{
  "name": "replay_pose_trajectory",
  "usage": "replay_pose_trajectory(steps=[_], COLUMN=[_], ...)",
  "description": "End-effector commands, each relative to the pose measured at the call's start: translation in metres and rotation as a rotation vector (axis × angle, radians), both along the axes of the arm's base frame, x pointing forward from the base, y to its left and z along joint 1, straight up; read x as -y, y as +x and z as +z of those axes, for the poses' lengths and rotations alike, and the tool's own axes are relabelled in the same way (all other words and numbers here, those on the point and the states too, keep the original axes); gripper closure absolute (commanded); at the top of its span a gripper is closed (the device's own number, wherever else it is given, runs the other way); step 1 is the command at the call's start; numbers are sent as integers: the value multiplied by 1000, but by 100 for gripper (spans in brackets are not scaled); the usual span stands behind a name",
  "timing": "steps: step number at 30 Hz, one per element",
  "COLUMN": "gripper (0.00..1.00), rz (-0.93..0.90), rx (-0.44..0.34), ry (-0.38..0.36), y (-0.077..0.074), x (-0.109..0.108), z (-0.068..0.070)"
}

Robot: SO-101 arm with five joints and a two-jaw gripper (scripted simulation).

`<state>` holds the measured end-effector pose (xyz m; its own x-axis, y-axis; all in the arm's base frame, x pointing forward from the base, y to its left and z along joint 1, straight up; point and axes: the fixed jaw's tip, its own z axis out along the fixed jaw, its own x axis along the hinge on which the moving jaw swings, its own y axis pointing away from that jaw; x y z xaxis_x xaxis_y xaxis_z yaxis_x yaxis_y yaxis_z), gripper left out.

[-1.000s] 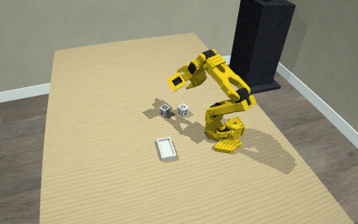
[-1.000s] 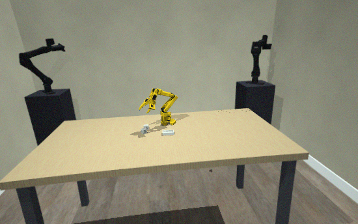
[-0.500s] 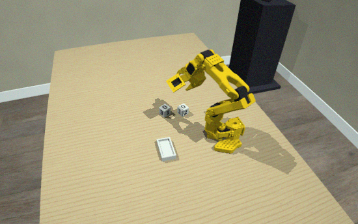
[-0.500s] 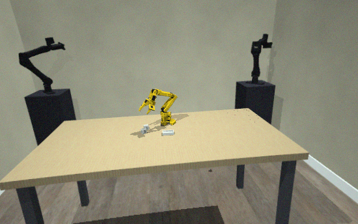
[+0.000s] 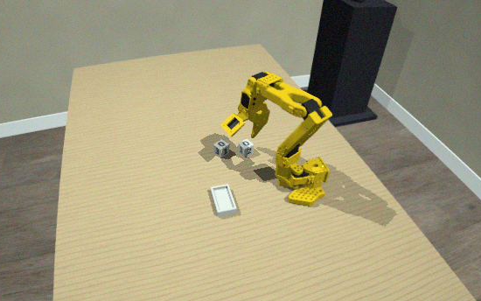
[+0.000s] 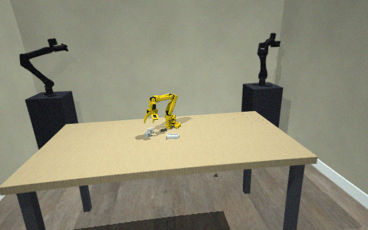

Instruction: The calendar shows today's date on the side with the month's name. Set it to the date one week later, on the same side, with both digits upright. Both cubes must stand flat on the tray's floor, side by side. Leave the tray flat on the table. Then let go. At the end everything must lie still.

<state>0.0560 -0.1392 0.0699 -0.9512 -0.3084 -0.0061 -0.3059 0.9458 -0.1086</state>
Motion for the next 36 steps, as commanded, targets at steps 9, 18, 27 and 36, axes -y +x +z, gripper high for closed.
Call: replay_pose_trajectory(steps=[9, 18, 27, 36], gripper=[65, 65, 65, 65], rz=[1, 1, 0, 0], rx=[-22, -22, -34, -34], ry=[57, 57, 88, 88], y=[-2, -2, -2, -2], x=[-1, -1, -2, -2], z=[-8, -8, -12, -12])
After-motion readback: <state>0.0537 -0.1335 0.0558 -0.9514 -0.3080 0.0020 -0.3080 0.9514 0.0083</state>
